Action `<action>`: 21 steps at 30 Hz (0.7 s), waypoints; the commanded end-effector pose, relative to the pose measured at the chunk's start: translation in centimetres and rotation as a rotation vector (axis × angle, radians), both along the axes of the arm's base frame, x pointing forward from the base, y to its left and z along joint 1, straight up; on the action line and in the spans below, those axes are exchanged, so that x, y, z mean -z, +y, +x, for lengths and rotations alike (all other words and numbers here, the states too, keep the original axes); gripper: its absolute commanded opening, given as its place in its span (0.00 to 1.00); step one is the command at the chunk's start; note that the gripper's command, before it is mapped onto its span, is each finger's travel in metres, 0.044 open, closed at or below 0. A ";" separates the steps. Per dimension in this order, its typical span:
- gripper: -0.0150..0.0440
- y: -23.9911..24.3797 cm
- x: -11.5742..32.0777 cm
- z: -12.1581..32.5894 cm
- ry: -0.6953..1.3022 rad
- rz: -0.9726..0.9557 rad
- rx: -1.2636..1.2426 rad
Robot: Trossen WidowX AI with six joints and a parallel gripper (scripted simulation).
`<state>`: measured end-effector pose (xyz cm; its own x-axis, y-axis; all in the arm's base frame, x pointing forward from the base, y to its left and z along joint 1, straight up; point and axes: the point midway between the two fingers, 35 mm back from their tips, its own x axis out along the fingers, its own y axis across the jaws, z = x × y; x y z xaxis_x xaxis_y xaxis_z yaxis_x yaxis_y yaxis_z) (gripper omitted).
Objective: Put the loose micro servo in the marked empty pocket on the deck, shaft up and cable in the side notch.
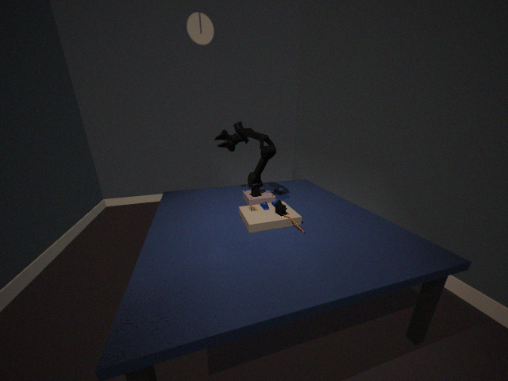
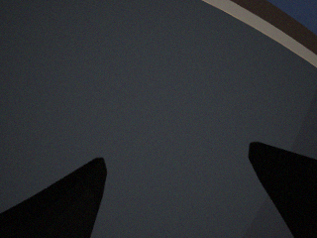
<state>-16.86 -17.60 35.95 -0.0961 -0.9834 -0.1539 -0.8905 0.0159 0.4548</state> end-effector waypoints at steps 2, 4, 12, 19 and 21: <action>1.00 -0.1 0.1 0.0 0.001 0.003 -0.003; 1.00 -0.4 0.2 0.1 0.007 0.011 -0.014; 1.00 -2.4 1.1 1.0 0.080 0.058 -0.087; 1.00 -4.3 2.0 2.5 0.136 0.100 -0.178; 1.00 -4.9 2.2 2.9 0.154 0.111 -0.207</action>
<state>-14.46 -21.81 34.07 0.0512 -0.9688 -0.2423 -0.8121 -0.1816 0.5545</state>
